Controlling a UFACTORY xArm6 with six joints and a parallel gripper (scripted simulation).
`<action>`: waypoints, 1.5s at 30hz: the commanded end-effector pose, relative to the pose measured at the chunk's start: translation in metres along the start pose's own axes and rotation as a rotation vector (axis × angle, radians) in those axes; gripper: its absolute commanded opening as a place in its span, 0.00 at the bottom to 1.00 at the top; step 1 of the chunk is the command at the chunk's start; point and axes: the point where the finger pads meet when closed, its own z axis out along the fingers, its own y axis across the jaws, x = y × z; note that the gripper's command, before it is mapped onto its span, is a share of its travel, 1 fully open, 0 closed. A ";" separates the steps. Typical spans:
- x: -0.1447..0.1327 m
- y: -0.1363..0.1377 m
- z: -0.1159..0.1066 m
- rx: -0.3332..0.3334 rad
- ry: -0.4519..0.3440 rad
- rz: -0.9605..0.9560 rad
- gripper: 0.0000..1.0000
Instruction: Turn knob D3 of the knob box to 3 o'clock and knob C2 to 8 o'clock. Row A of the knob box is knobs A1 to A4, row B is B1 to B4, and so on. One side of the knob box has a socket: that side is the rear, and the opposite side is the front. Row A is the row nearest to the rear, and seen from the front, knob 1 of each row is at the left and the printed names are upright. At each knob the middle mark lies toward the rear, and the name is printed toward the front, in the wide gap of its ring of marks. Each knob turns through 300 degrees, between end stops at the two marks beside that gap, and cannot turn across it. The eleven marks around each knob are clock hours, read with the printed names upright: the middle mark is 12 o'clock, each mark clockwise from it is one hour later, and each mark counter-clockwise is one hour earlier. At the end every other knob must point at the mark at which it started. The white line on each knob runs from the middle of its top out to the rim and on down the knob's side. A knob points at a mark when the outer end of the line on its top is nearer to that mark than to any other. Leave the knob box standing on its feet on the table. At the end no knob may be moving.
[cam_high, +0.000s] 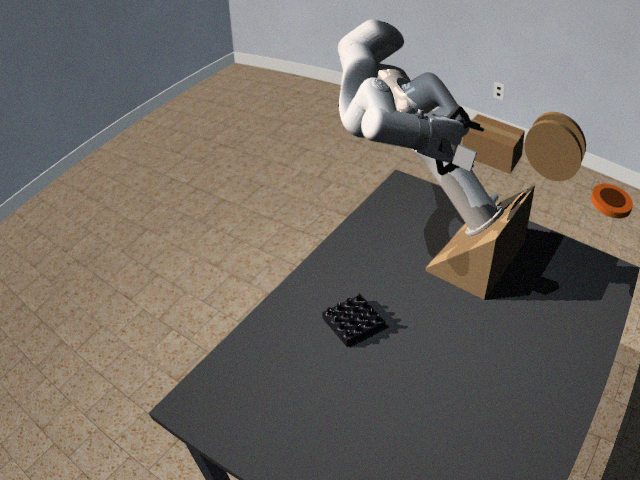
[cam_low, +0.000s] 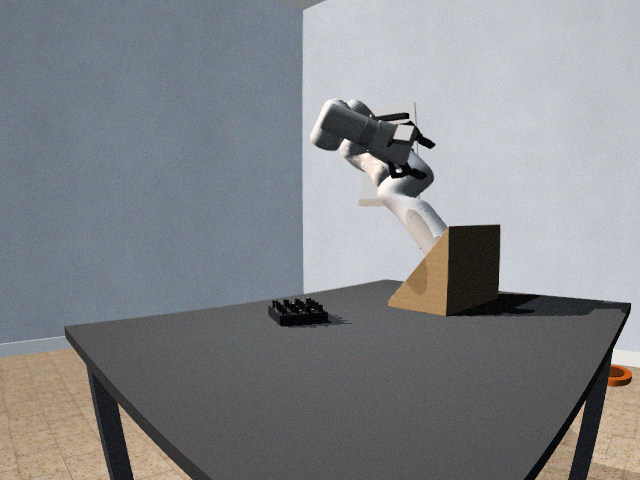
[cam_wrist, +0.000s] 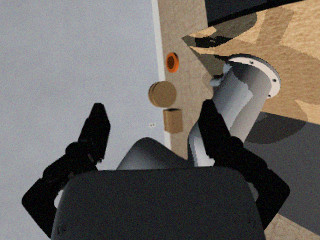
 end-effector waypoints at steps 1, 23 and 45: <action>0.000 0.000 -0.001 -0.001 0.002 -0.001 1.00; 0.003 0.017 -0.006 -0.047 0.006 0.077 1.00; 0.006 0.181 -0.066 -0.488 0.115 0.744 1.00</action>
